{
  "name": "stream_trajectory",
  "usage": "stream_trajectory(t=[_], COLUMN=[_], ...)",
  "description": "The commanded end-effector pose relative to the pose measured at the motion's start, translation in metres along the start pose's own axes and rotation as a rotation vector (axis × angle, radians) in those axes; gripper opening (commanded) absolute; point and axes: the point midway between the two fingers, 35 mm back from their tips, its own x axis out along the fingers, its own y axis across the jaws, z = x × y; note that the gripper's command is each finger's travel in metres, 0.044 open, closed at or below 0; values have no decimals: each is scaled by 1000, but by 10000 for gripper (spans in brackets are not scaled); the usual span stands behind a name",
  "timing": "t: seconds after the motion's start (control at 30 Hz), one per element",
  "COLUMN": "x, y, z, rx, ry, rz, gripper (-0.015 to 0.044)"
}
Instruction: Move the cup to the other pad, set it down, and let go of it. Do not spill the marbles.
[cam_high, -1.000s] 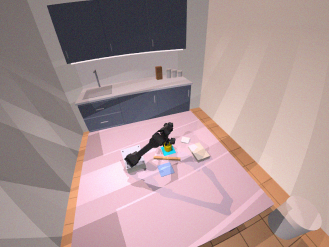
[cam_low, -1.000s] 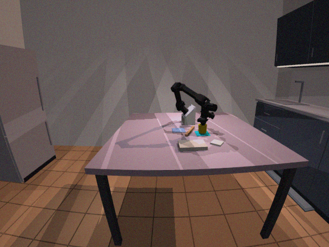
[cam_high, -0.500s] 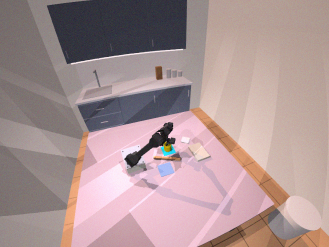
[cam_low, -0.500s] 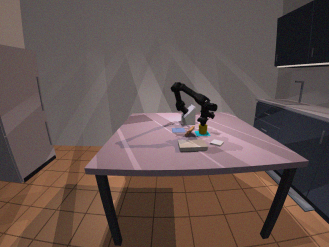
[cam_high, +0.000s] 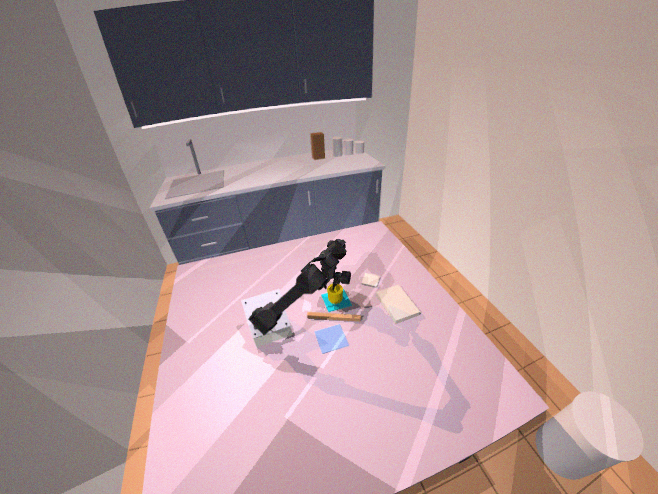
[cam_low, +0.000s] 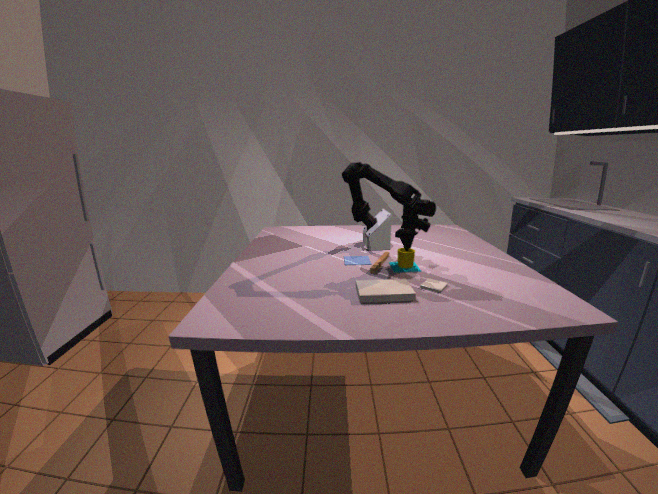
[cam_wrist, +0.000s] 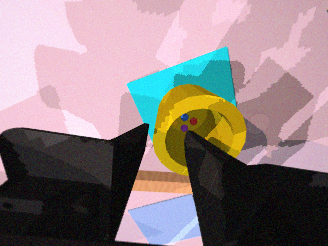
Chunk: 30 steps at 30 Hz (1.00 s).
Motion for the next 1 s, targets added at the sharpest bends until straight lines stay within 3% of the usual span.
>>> stream_trajectory(t=[0.0,0.43,0.8,0.97], x=[-6,-25,-26,-43], y=[0,0,-1,-1], z=[0,1,1,3], rx=[4,2,-2,-1], ry=[0,1,0,-1], rz=[3,2,-1,1], gripper=[147,147,435,440])
